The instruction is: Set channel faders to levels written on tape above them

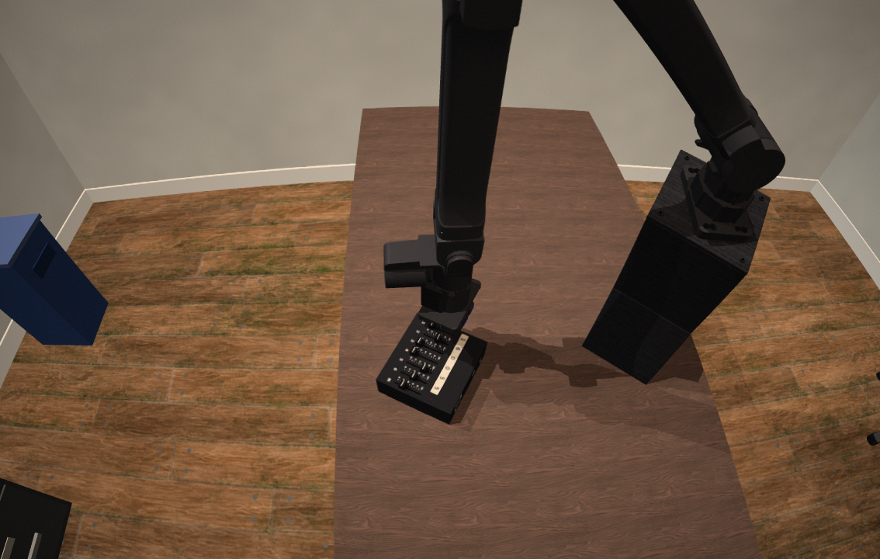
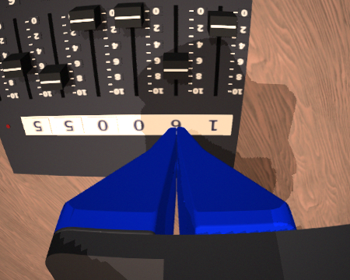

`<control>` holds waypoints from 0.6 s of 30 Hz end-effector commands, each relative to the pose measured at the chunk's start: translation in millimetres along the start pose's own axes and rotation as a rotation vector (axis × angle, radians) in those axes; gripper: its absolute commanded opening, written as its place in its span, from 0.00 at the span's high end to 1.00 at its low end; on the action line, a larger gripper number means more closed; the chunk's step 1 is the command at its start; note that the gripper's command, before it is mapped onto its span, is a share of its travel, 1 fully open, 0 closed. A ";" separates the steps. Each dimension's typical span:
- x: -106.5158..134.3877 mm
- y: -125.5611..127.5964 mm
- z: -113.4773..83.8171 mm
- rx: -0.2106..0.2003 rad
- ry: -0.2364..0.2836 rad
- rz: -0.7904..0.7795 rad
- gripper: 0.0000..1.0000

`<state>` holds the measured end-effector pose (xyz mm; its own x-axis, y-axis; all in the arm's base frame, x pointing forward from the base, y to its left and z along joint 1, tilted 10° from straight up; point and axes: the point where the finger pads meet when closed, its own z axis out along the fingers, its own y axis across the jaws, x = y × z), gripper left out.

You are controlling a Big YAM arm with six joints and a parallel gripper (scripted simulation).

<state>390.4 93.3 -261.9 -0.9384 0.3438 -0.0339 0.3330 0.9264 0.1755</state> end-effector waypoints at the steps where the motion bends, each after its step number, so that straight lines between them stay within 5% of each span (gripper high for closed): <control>1: -3.7 0.7 -3.8 -0.003 -0.007 -0.005 1.00; 9: -3.2 4.6 -3.5 -0.003 -0.006 -0.006 1.00; 15: -5.2 77.3 -7.8 -0.018 -0.027 -0.005 1.00; 18: -4.2 82.8 -7.8 -0.019 -0.027 -0.005 1.00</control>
<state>402.4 157.5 -256.6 -0.9528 0.3013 -0.0359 0.2906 0.9401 0.1780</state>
